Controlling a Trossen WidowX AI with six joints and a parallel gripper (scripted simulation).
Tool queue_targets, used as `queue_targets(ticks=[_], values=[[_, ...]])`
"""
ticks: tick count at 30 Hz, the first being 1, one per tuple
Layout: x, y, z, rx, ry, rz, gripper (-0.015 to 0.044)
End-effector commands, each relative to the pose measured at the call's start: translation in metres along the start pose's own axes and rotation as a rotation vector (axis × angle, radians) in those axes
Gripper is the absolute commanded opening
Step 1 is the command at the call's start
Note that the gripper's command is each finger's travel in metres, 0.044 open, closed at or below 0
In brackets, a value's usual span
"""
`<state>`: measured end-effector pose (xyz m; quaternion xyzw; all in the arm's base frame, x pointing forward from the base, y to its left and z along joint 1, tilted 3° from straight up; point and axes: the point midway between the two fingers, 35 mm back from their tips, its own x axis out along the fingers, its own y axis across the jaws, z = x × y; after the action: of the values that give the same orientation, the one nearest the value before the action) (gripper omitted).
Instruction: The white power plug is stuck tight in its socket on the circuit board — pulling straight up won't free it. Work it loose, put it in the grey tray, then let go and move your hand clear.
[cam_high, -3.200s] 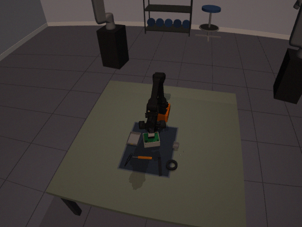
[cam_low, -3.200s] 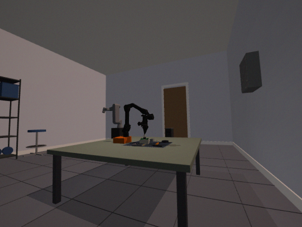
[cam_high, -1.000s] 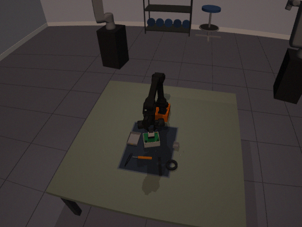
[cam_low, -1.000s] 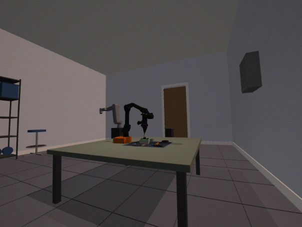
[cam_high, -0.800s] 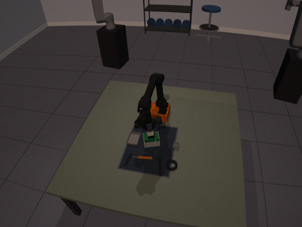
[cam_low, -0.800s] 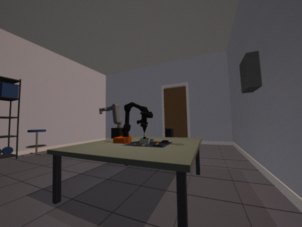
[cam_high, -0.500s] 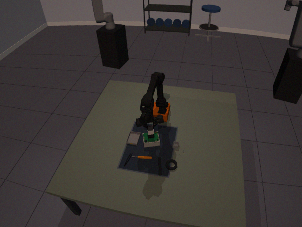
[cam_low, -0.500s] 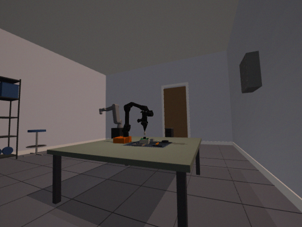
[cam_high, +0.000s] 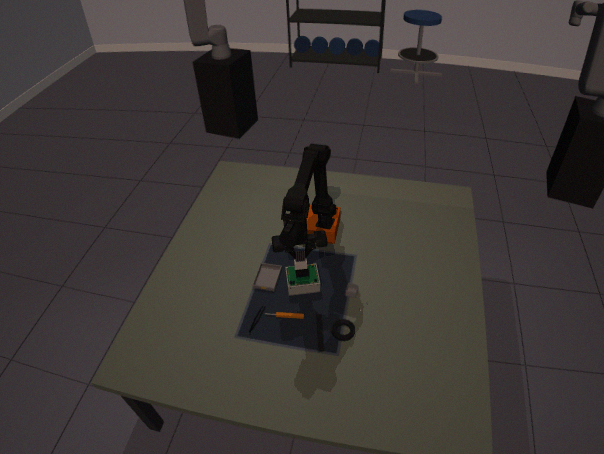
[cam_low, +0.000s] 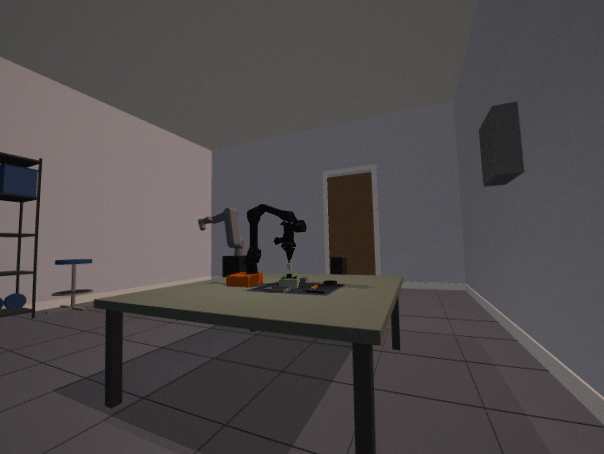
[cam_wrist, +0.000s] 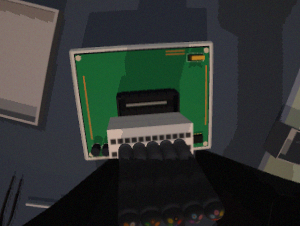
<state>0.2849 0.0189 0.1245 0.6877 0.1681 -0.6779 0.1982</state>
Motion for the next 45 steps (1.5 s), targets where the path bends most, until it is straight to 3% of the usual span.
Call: queue_targets(ticks=[1,45], values=[[0.004,0.009,0.003,-0.003,-0.002,0.007,0.0000],[0.012,0.125,0.048,-0.003,-0.006,0.017,0.0000]])
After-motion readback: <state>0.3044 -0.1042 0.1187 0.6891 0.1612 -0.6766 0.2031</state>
